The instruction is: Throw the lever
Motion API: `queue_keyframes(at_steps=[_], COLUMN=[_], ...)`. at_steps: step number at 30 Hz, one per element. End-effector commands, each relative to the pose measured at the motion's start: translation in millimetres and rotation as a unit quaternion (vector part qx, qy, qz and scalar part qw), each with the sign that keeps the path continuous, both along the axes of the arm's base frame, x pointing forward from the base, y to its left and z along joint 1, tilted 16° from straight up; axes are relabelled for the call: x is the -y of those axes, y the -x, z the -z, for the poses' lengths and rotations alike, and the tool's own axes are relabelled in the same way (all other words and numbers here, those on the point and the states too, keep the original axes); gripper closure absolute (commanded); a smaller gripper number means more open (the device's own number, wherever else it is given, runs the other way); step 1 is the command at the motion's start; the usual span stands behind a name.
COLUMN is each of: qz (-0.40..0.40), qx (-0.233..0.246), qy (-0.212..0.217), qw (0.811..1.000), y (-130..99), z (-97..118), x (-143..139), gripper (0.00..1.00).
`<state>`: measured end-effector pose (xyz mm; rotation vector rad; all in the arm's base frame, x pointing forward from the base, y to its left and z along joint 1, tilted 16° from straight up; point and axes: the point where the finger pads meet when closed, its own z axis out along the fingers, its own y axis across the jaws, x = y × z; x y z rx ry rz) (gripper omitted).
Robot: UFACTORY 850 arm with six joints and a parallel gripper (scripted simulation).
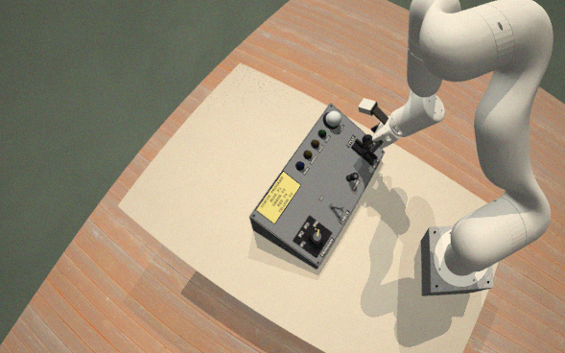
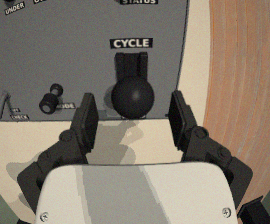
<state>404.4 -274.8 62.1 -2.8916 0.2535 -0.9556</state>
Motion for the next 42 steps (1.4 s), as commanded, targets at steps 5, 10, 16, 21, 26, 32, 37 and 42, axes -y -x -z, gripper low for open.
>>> queue_keyframes(at_steps=[5, 10, 16, 21, 26, 32, 37, 42], qz=[0.0, 0.0, 0.0, 0.0, 0.0, 0.0, 0.0, 0.0], qx=[0.001, 0.001, 0.0, 0.0, 0.0, 0.0, 0.0, 0.0], qy=[0.0, 0.0, 0.0, 0.0, 0.0, 0.0, 0.0, 0.0], qw=[1.0, 1.0, 1.0, 1.0, 1.0, 1.0, 1.0, 1.0], y=[33.0, 38.1, 40.9, 40.9, 40.9, 40.9, 40.9, 40.9], z=[-45.7, -52.6, -56.3, -56.3, -56.3, -56.3, -56.3, -56.3], x=[2.0, 2.3, 2.4, 2.4, 2.4, 2.4, 2.4, 2.4], gripper=[0.24, 0.24, 0.24, 0.0, 0.0, 0.0, 0.0, 0.0])
